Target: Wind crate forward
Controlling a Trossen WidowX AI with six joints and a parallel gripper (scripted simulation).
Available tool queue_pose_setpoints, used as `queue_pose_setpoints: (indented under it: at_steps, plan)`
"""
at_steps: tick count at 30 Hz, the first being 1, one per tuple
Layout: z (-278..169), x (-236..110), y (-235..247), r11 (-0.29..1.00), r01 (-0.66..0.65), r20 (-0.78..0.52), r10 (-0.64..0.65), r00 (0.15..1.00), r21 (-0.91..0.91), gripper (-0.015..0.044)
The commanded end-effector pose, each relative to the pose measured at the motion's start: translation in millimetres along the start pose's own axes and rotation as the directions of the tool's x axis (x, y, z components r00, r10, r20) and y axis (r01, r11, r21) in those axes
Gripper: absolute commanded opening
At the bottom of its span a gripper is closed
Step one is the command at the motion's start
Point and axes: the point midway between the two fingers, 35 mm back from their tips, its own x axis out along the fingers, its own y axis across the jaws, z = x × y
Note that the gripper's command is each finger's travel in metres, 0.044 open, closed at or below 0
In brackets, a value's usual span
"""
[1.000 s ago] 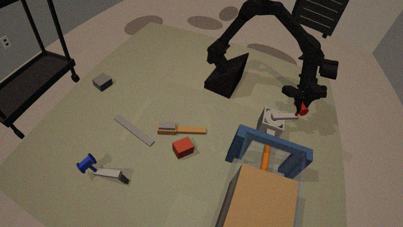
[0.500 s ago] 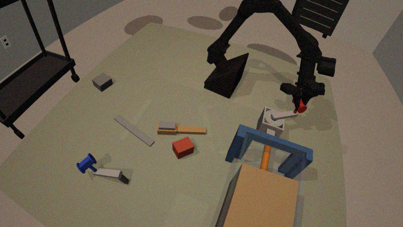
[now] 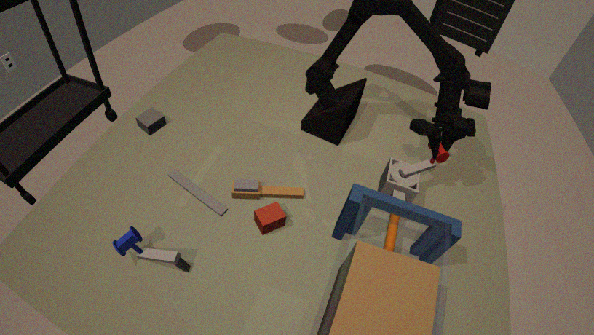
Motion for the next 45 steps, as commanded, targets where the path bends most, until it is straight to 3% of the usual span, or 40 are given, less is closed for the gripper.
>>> queue_pose_setpoints:
  at_steps: [1, 45]
  plan:
    - [-13.4, -2.5, -3.8, 1.000, 0.008, -0.023, -0.008, 1.000, -0.014, 0.0000]
    - [-45.5, -17.8, -30.6, 1.000, 0.010, -0.026, -0.010, 1.000, -0.016, 0.0000]
